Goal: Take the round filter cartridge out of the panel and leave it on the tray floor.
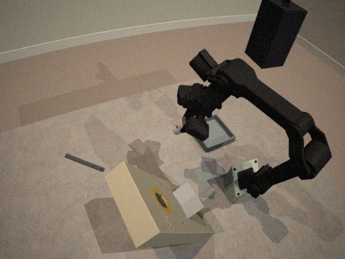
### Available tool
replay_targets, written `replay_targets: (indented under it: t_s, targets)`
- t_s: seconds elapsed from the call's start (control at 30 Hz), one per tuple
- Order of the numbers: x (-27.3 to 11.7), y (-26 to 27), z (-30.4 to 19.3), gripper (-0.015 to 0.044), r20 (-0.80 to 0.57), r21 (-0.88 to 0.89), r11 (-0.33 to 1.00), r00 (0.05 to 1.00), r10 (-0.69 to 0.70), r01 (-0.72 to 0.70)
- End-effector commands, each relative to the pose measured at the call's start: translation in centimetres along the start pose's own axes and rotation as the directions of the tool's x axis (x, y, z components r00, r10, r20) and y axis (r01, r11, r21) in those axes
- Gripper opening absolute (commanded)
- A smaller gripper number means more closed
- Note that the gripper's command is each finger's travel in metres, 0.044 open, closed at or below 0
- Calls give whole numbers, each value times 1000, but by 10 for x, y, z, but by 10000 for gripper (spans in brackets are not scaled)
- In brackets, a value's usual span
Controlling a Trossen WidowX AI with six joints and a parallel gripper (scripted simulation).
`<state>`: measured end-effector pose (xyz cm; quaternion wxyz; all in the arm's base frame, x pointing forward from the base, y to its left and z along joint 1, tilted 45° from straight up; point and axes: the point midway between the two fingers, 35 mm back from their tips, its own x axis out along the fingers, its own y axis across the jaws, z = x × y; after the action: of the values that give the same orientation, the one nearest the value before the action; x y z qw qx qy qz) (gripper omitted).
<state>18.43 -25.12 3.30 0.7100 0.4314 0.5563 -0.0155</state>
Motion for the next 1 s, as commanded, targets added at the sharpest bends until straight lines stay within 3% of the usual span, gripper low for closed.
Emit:
replay_targets:
  t_s: [0.0, 0.27, 0.57, 0.97]
  targets:
    - [-1, -33, -2, 0, 10, 166, 982, 996, -91, 88]
    - [-3, -85, -7, 0, 12, 434, 876, 971, -239, 210]
    - [-1, -90, -10, 0, 9, 451, 865, 968, -249, 219]
    - [28, -160, -79, 0, -67, 649, 689, 927, -369, 321]
